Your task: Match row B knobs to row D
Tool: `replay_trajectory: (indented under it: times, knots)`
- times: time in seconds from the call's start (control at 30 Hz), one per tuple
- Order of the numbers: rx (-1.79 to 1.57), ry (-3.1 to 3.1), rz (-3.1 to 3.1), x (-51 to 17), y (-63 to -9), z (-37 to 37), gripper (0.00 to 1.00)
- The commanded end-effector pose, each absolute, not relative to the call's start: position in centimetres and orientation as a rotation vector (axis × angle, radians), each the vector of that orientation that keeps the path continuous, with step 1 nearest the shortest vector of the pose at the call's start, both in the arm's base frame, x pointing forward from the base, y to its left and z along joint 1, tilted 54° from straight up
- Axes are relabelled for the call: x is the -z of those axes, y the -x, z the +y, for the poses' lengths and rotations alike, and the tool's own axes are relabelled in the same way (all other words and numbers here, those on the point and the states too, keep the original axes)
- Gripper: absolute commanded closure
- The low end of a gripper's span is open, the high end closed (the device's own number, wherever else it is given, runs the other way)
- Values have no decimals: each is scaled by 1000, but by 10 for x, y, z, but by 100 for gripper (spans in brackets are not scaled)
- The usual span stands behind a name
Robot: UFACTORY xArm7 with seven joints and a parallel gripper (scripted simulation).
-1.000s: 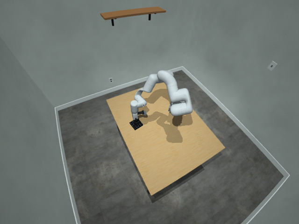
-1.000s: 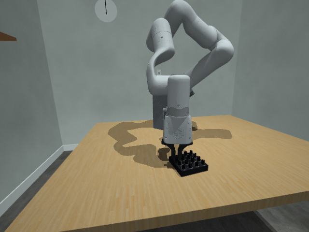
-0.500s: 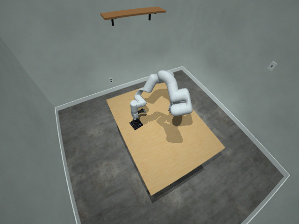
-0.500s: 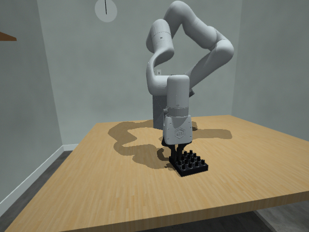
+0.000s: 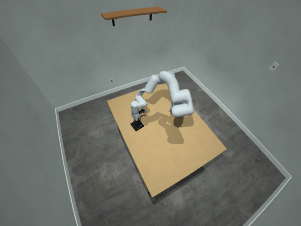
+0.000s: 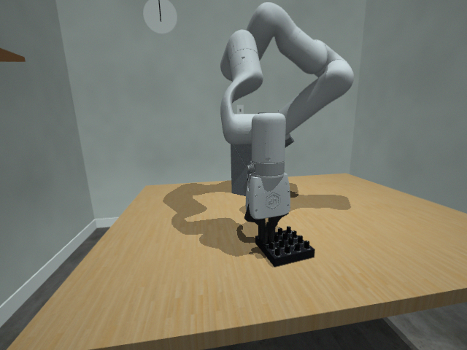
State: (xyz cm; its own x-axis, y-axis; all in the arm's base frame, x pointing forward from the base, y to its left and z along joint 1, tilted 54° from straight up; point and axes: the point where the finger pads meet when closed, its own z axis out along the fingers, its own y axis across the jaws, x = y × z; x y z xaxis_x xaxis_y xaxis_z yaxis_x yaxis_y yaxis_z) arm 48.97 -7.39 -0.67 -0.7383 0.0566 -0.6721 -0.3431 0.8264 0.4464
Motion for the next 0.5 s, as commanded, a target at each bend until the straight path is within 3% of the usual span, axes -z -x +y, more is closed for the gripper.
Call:
replay_trajectory:
  times: [0.0,0.47]
  knots:
    - [-719,236,2290,6,-490,-76,92]
    - [-716,243,2288,6,-490,-76,92]
